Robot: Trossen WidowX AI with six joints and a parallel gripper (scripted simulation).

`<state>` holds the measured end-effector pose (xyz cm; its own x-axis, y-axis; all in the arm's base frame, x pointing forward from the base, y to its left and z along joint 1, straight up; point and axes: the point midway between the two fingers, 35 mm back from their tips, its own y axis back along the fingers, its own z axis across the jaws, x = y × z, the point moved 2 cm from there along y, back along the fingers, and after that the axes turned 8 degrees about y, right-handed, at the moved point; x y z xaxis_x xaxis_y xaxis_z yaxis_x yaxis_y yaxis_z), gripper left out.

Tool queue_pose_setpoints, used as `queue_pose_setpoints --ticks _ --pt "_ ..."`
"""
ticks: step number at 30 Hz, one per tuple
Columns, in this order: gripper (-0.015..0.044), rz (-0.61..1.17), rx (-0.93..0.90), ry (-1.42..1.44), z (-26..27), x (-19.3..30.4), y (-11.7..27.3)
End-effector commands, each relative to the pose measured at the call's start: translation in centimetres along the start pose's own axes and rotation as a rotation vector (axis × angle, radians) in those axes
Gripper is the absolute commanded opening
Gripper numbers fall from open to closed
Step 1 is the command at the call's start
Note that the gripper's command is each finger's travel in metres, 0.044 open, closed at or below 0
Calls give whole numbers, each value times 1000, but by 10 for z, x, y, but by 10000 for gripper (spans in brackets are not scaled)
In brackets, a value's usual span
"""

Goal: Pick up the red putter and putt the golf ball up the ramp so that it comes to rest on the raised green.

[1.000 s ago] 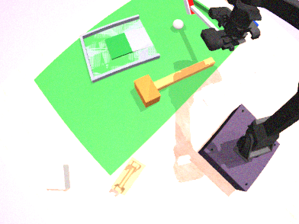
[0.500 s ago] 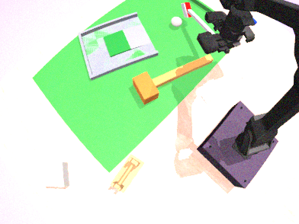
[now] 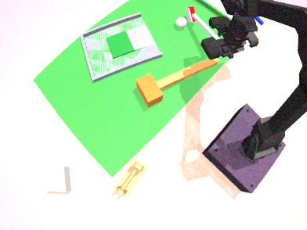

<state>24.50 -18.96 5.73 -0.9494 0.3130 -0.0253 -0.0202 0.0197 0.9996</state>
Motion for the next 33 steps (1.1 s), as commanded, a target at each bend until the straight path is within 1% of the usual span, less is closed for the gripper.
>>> queue_pose_setpoints --ticks 1,10,18,25,28,33 --pt "0 -1 0 0 0 0 1" --pt "0 -1 1 0 -3 0 0" --pt "0 1 7 -3 -30 4 -3" --pt "0 5 2 -11 -28 6 -2" --pt "0 4 1 -10 -9 -1 -3" --pt "0 1 -2 -6 60 -15 -2"
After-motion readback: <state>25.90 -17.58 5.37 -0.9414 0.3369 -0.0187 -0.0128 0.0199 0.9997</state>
